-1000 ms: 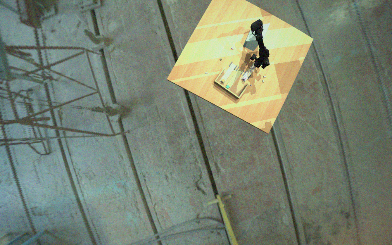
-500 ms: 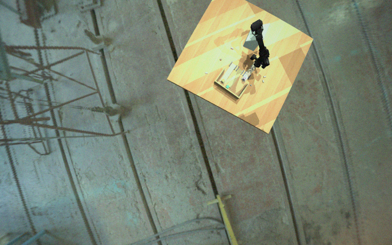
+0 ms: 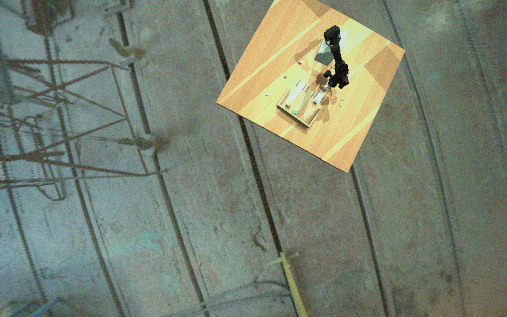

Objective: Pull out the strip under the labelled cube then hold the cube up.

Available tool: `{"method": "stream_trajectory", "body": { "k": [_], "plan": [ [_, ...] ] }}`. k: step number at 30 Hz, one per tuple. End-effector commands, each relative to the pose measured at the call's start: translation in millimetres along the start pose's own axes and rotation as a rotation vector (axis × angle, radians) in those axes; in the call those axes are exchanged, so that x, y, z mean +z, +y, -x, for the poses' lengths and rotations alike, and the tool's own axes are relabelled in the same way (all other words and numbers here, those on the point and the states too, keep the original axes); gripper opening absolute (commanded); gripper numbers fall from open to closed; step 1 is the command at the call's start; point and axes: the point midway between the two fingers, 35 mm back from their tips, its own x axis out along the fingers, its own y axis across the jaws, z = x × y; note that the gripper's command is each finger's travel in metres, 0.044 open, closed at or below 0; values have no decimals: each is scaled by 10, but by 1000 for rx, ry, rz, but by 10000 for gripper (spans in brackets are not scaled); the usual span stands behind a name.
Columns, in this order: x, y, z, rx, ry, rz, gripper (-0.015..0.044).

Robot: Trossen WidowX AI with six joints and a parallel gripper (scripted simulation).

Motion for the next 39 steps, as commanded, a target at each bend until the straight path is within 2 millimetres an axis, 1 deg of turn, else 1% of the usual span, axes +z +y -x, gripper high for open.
{"method": "stream_trajectory", "body": {
  "k": [1, 2, 3, 5, 6, 7, 13, 14, 16, 20, 24, 30, 39],
  "plan": [
    [-88, -57, -58, -12, 31, 5, 0],
    [3, 3, 23, 0, 2, 0, 0],
    [10, 9, 91, -1, 7, 1, 0],
    [24, 17, 330, -6, 24, 4, 0],
    [25, 15, 404, -8, 30, 5, 0],
    [25, 15, 429, -9, 31, 5, 0],
    [14, 4, 430, -9, 31, 5, 0],
    [42, 5, 427, -9, 31, 0, 26],
    [203, -1, 420, -10, 30, -30, 79],
    [295, -7, 425, -10, 30, -35, 184],
    [455, -5, 439, -10, 30, -35, 289],
    [642, -6, 465, -11, 29, -36, 440],
    [956, -11, 516, -11, 28, -37, 440]
  ]
}}
